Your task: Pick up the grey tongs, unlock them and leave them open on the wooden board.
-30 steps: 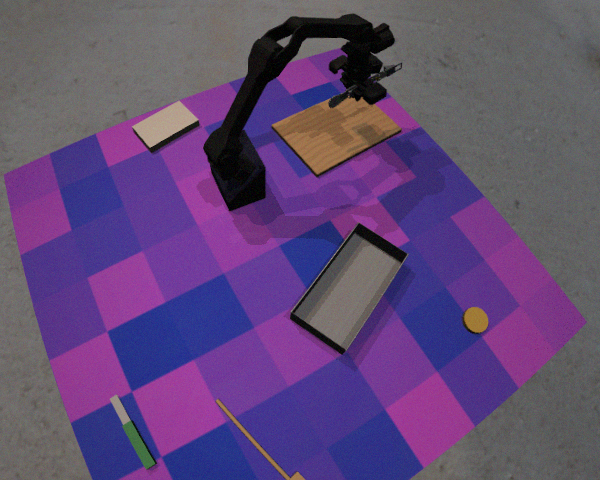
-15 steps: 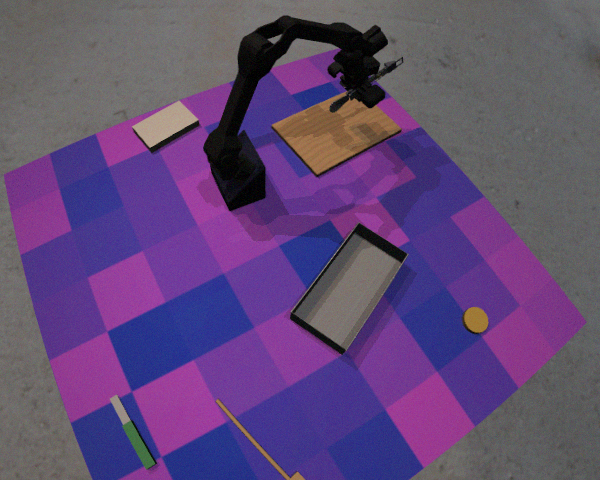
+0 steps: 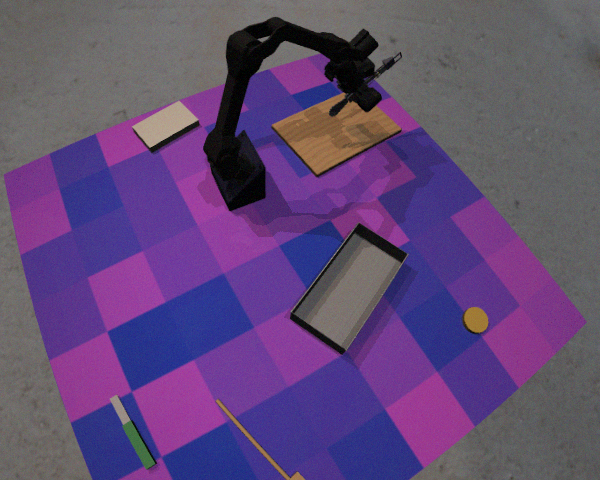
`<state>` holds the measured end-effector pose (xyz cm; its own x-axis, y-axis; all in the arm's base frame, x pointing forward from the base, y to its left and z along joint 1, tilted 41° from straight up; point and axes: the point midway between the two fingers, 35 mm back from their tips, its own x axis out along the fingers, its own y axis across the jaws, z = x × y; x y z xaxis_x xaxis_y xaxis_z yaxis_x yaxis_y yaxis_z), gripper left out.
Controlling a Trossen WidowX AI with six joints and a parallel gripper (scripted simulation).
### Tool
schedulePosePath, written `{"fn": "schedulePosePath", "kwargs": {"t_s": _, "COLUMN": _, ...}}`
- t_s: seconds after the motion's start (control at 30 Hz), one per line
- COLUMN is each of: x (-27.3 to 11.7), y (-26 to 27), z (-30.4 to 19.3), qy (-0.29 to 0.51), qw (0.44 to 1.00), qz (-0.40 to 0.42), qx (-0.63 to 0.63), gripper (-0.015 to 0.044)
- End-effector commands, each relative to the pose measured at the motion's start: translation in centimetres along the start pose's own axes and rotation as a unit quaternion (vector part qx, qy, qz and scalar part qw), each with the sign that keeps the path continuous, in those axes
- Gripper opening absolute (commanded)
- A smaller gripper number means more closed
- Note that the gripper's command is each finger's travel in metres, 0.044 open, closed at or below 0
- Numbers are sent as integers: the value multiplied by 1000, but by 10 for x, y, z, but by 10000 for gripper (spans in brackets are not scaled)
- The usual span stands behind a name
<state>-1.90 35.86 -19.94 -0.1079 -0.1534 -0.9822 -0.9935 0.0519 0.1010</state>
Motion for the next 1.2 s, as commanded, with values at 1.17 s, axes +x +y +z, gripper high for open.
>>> {"fn": "schedulePosePath", "kwargs": {"t_s": 1.17, "x": -31, "y": 2, "z": -35, "qy": -213, "qw": 977, "qz": 5, "qx": 5, "gripper": -150}}
